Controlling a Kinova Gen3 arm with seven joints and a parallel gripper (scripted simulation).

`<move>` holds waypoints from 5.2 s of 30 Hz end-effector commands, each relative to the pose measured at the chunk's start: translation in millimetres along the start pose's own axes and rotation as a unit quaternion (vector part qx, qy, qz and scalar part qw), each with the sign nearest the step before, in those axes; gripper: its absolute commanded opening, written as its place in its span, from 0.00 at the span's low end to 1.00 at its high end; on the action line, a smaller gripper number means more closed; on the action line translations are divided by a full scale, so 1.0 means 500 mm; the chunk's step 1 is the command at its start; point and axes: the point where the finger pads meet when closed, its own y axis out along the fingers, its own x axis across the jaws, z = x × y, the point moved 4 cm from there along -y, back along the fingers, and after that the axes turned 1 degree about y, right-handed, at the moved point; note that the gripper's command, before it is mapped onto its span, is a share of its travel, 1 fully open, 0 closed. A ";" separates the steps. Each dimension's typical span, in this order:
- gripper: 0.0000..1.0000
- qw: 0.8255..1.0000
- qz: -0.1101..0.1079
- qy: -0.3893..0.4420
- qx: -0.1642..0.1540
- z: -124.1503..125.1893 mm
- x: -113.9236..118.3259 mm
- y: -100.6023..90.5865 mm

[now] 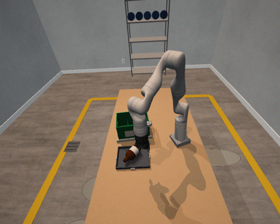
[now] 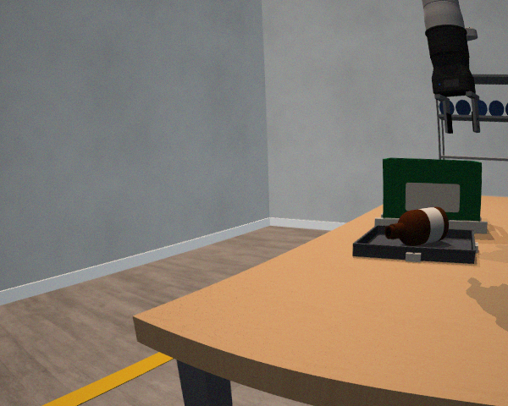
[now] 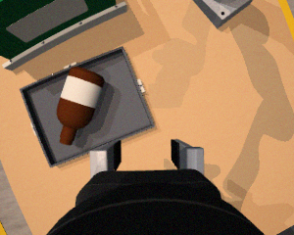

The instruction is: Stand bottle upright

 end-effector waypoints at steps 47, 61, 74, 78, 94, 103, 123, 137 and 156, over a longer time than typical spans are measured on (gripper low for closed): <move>0.00 0.985 0.026 0.172 0.013 0.008 -0.299 0.079; 0.00 0.985 0.026 0.172 0.013 0.008 -0.299 0.079; 1.00 0.985 0.026 0.172 0.013 0.008 -0.299 0.079; 1.00 0.985 0.026 0.172 0.013 0.008 -0.299 0.079; 1.00 0.985 0.026 0.172 0.013 0.008 -0.299 0.079; 1.00 0.985 0.026 0.172 0.013 0.008 -0.299 0.079; 1.00 0.985 0.026 0.172 0.014 0.009 -0.301 0.135; 1.00 0.985 0.026 0.172 0.014 0.012 -0.304 0.215; 1.00 0.985 0.026 0.172 0.014 0.014 -0.308 0.308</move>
